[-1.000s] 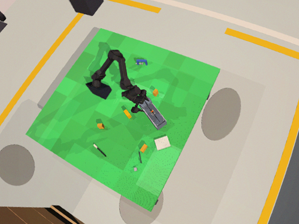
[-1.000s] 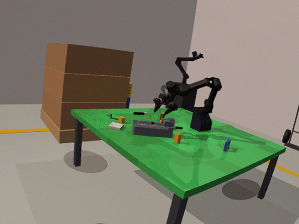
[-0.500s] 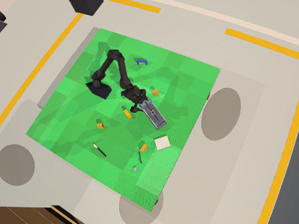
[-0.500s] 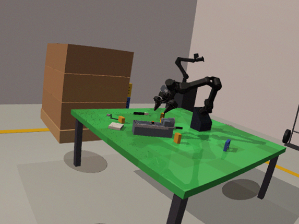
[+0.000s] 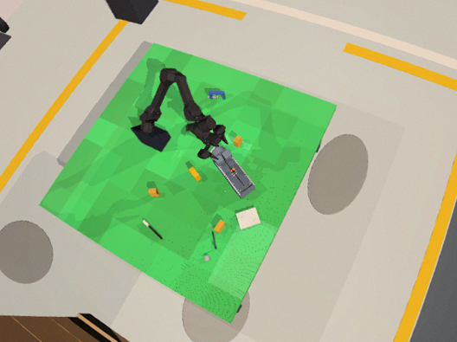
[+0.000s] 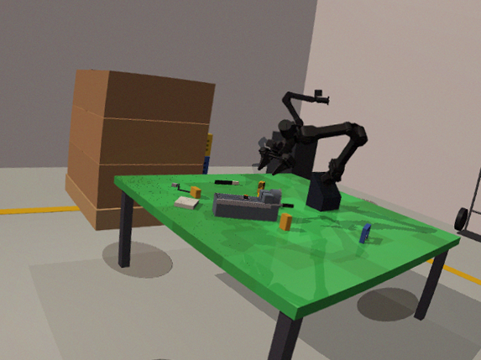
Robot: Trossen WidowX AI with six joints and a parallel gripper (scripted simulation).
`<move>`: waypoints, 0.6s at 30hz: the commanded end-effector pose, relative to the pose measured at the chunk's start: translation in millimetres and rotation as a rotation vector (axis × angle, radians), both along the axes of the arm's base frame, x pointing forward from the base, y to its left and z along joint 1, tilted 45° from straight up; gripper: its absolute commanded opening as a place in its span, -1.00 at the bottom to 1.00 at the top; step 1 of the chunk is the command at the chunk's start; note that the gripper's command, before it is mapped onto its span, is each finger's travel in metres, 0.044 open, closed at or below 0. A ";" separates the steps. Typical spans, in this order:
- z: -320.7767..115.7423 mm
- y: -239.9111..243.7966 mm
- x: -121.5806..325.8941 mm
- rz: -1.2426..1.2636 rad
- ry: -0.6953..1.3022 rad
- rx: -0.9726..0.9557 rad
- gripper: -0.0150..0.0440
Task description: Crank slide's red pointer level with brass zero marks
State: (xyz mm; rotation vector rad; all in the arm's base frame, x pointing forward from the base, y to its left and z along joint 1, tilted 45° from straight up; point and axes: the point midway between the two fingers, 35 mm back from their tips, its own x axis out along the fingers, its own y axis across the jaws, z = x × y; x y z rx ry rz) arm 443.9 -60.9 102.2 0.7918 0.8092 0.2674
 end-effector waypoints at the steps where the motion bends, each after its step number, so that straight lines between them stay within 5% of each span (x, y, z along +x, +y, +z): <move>1: 7.6 11.0 -9.2 -0.048 0.050 -0.004 1.00; 18: 42.6 53.8 -71.1 -0.338 0.221 -0.026 1.00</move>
